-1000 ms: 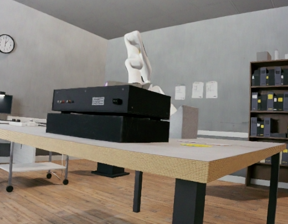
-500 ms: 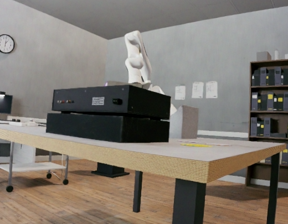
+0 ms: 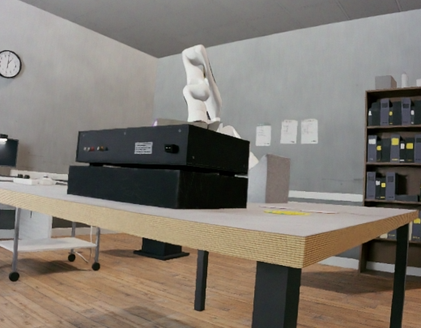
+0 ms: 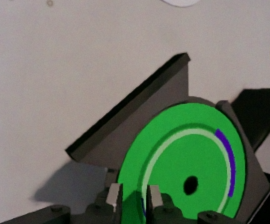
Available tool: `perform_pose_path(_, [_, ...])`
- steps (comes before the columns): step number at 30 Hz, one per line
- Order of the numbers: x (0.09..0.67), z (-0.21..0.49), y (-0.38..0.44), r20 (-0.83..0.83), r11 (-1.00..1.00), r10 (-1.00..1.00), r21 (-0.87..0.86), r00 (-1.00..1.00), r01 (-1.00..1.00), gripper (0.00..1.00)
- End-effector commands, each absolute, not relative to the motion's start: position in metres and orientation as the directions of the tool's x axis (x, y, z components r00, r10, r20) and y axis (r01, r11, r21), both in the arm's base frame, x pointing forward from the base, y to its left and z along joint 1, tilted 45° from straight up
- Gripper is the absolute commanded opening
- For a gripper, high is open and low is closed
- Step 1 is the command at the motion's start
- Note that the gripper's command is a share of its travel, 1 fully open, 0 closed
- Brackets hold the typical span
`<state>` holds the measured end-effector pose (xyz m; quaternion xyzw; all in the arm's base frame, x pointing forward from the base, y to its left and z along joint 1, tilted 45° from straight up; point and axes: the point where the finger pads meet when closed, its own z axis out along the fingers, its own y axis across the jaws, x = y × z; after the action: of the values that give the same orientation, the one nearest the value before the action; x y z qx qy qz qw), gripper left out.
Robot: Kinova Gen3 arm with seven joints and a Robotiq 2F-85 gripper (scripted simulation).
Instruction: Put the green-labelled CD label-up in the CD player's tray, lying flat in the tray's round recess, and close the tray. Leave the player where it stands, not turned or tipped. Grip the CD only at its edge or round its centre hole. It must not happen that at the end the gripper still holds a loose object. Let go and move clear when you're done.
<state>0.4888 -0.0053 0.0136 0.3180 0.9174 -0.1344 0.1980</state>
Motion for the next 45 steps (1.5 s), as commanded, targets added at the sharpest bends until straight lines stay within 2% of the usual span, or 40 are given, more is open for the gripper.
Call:
perform_pose_path(1, [0.489,0.014,-0.004,-0.449,0.763,0.53,-0.119,-0.72,0.636,0.24])
perform_pose_path(24, [0.489,0.014,-0.004,-0.449,0.763,0.53,-0.119,-0.72,0.636,0.24])
perform_pose_path(45, [0.48,0.046,0.009,-0.449,0.763,0.53,-0.119,-0.72,0.636,0.24])
